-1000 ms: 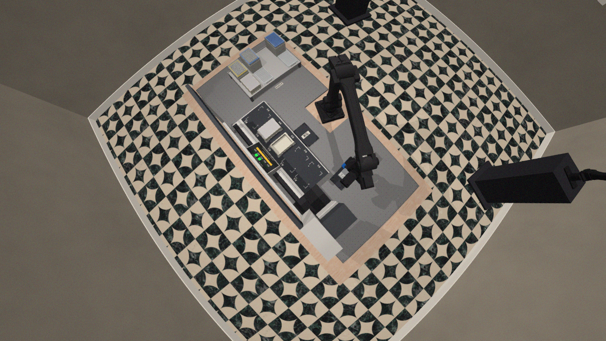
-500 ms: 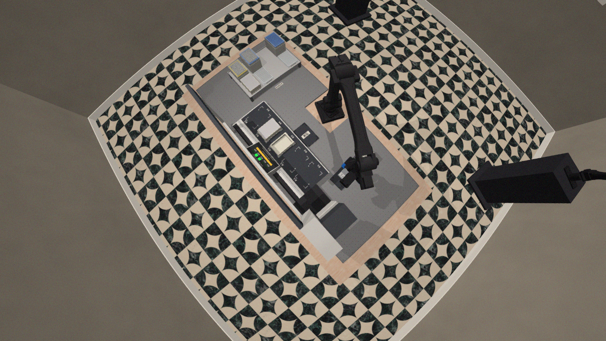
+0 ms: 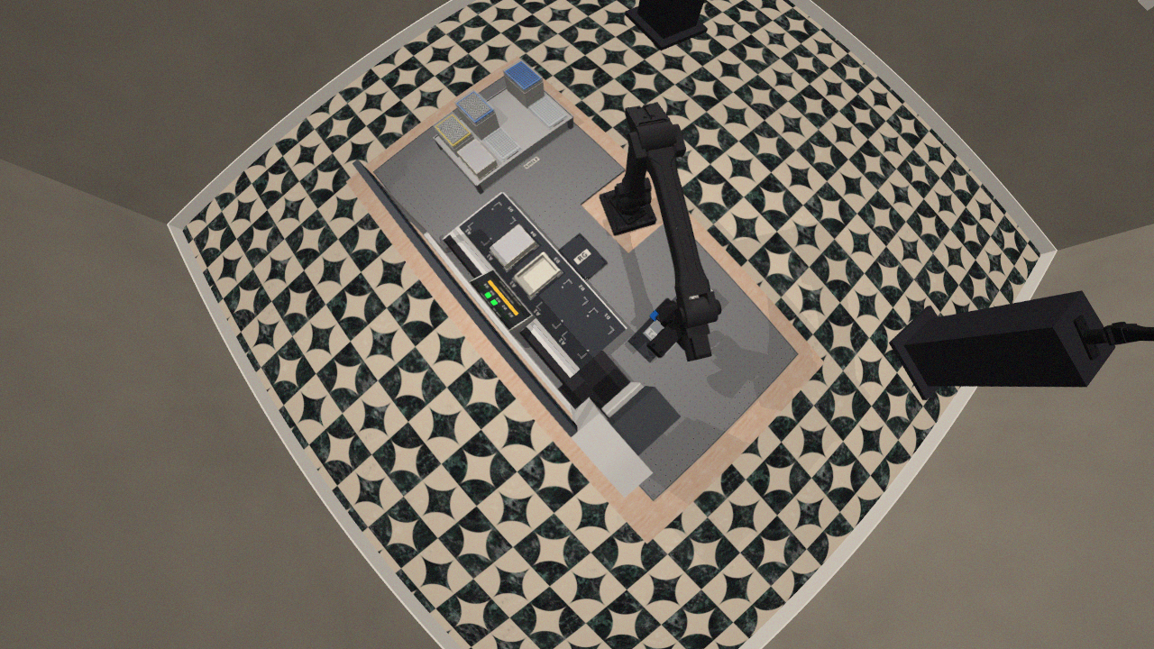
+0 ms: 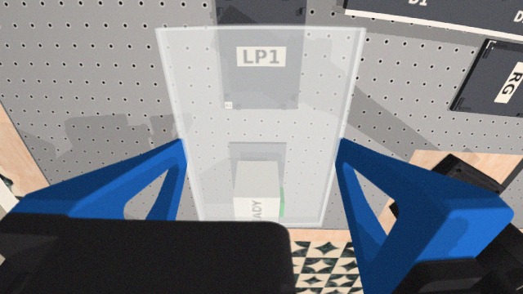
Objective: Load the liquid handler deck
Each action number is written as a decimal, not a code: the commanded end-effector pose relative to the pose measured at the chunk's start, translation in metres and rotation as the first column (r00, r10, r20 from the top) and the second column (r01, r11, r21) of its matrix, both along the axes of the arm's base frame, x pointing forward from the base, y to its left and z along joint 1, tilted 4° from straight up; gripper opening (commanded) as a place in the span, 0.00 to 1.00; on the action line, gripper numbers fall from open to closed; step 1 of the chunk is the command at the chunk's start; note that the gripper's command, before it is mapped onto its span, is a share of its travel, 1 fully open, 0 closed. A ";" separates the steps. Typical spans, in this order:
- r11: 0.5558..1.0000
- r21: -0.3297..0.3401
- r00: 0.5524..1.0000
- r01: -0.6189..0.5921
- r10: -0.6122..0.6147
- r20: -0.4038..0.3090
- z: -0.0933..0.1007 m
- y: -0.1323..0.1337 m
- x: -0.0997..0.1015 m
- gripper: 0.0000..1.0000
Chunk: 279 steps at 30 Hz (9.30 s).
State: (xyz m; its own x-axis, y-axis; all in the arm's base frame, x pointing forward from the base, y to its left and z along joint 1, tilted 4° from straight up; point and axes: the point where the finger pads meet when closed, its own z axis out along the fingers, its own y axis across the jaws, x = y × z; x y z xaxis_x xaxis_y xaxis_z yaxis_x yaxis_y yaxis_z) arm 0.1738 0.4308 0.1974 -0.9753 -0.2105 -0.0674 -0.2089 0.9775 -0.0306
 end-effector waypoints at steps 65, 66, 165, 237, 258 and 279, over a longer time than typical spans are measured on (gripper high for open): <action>1.000 0.018 1.000 0.005 -0.006 0.012 -0.082 0.006 0.018 0.00; 1.000 0.007 1.000 0.006 -0.006 0.007 -0.088 0.002 0.017 0.00; 1.000 0.029 1.000 0.008 -0.009 0.016 -0.172 0.006 0.026 0.00; 1.000 0.005 1.000 0.007 -0.007 0.007 -0.194 -0.003 0.023 0.00; 1.000 0.005 1.000 0.007 -0.007 0.006 -0.194 -0.004 0.023 0.00; 1.000 0.004 1.000 0.007 -0.007 0.006 -0.194 -0.004 0.023 0.00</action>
